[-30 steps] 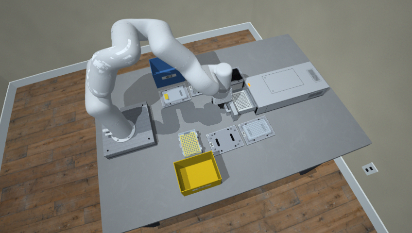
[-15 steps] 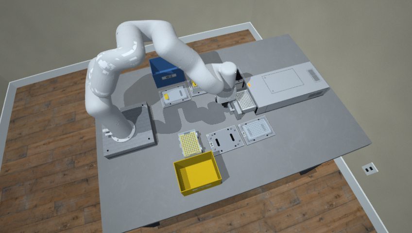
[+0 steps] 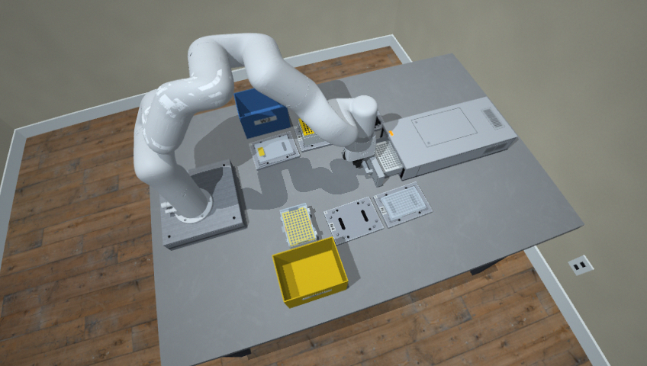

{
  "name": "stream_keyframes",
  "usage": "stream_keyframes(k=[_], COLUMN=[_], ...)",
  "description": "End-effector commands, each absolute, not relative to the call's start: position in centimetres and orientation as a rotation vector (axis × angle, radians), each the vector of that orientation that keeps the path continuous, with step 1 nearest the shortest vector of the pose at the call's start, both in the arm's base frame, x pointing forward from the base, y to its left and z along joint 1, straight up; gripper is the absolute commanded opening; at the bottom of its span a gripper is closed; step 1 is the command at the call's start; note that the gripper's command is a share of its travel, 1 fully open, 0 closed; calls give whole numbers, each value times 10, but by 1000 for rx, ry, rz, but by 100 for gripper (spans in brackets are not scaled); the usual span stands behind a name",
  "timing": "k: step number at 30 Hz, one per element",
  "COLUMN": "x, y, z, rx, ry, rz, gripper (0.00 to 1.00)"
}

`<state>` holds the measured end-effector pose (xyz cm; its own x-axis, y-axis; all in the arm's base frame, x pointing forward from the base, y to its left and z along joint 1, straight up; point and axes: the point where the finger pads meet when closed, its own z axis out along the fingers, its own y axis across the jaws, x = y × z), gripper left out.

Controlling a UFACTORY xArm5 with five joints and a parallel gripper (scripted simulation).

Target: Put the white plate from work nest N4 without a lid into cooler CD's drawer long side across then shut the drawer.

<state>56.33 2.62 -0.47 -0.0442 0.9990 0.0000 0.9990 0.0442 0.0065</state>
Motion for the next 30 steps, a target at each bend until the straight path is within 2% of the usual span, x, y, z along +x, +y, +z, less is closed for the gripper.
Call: stream_keyframes(k=[1, 30], x=[573, 609], y=[27, 28], z=[-3, -3], rx=[2165, 2165], ry=[2262, 2262], rz=[6, 6], gripper=[0, 0])
